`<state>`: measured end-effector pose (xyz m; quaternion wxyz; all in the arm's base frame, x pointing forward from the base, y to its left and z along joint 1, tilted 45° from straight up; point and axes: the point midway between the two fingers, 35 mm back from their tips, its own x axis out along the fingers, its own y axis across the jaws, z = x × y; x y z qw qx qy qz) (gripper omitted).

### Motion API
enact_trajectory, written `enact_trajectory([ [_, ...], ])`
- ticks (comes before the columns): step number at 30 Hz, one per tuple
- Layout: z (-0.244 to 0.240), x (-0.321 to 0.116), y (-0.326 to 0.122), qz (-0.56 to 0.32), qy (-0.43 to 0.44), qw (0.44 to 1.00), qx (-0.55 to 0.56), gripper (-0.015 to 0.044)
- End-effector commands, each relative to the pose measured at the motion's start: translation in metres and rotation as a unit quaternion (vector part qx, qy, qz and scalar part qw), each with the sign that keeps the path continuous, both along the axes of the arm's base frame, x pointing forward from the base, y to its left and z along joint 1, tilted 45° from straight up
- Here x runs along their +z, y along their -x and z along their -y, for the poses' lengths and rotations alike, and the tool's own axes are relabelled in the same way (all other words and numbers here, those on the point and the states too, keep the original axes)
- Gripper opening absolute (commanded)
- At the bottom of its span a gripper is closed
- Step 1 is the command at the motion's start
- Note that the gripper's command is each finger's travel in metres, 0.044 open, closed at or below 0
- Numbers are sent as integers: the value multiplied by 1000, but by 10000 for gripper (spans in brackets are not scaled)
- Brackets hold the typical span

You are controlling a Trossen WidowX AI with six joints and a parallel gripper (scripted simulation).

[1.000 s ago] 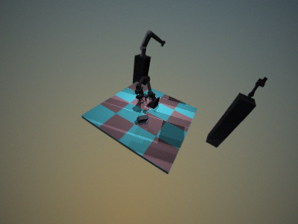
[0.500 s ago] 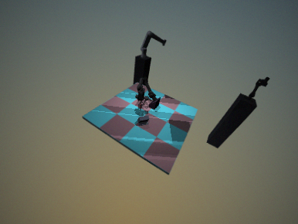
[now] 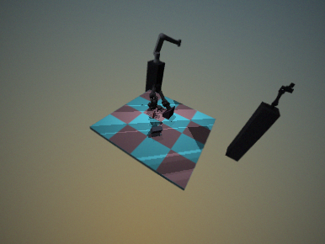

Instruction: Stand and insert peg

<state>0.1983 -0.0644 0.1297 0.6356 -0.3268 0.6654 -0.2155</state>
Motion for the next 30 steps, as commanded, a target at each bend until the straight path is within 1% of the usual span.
enact_trajectory([
  [1, 1, -1, 0, 39, 0, 998, -38, 440],
  [15, 3, -2, 0, 166, -4, 972, -164, 440],
  [30, 4, -4, 0, 295, -8, 910, -292, 440],
])
